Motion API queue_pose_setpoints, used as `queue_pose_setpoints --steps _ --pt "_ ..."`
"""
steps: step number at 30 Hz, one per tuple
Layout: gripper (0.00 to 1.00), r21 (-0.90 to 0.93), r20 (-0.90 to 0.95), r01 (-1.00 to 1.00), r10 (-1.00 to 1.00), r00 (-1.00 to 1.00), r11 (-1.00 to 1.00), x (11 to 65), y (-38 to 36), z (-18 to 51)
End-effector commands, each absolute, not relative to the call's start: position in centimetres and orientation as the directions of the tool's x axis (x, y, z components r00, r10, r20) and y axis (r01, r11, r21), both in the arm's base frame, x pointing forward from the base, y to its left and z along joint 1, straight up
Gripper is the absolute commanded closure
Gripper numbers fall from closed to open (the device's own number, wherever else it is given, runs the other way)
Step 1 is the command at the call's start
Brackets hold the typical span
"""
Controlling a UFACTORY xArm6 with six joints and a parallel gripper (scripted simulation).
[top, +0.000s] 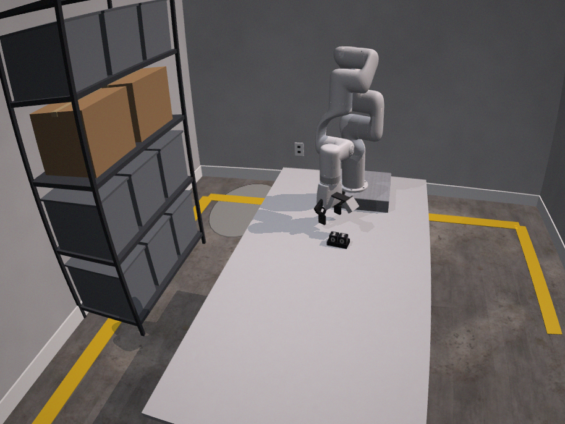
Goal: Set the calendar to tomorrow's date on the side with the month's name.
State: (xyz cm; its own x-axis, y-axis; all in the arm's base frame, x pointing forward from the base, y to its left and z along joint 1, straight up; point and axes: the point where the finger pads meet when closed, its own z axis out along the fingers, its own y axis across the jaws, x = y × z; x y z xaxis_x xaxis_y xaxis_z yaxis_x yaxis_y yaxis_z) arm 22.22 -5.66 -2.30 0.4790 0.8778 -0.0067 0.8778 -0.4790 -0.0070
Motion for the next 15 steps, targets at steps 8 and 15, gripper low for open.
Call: queue_pose_setpoints --steps 8,15 --pt "0.0 -0.005 -0.006 0.878 0.878 0.479 -0.479 22.3 -5.7 -1.5" --pt "0.0 -0.005 -0.006 0.878 0.878 0.479 -0.479 22.4 -5.7 0.8"
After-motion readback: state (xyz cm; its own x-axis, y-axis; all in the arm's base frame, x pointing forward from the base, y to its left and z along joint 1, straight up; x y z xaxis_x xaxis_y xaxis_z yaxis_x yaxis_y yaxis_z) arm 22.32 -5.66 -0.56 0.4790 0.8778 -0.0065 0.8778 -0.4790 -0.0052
